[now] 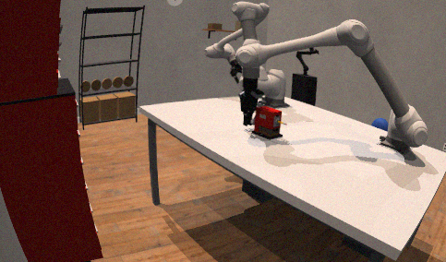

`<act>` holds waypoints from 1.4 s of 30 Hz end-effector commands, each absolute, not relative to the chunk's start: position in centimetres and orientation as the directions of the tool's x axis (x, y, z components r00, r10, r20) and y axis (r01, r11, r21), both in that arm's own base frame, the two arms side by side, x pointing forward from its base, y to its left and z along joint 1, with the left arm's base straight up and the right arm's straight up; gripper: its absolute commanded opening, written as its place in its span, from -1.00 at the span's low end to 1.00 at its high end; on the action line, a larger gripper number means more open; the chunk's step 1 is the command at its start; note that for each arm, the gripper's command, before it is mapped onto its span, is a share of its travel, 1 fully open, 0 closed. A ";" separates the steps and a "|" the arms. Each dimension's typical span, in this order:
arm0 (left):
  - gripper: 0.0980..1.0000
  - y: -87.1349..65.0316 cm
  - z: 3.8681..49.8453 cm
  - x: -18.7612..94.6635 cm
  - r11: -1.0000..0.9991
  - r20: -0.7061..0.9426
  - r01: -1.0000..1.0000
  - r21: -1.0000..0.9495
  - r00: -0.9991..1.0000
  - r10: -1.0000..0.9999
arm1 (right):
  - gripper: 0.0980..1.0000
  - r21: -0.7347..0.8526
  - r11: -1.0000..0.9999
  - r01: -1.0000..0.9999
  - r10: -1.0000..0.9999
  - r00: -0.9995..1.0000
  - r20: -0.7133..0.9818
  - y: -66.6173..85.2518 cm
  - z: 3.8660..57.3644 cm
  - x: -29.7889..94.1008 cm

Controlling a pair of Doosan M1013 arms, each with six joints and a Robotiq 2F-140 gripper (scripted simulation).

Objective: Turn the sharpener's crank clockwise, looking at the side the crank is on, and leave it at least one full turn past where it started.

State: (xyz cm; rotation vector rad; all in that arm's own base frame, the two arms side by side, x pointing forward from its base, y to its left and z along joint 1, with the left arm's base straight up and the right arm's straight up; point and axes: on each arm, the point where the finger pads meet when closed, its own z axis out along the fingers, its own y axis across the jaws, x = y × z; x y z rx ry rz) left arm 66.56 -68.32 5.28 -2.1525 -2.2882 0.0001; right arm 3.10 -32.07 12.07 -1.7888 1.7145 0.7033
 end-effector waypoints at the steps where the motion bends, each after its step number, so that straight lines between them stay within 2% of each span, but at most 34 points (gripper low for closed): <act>1: -1.00 -68.4 5.4 66.6 0.061 -0.001 0.998 0.001 -0.061 0.998 | 1.00 -0.038 -0.027 -0.999 -0.707 0.046 -0.706 -32.1 12.1 3.1; 6: -1.00 -68.4 5.4 66.6 0.061 -0.001 0.998 0.001 -0.061 0.998 | 1.00 -0.038 -0.027 -0.999 -0.707 0.046 -0.706 -32.1 12.1 3.1; 7: -0.36 -68.4 5.4 66.6 0.061 -0.001 0.998 0.001 -0.061 0.998 | 1.00 -0.038 -0.027 -0.999 -0.707 0.046 -0.706 -32.1 12.1 3.1; 42: -0.36 -68.4 5.4 66.6 0.061 -0.001 0.998 0.001 -0.061 0.998 | 1.00 -0.038 -0.027 -0.999 -0.707 0.046 -0.706 -32.1 12.1 3.1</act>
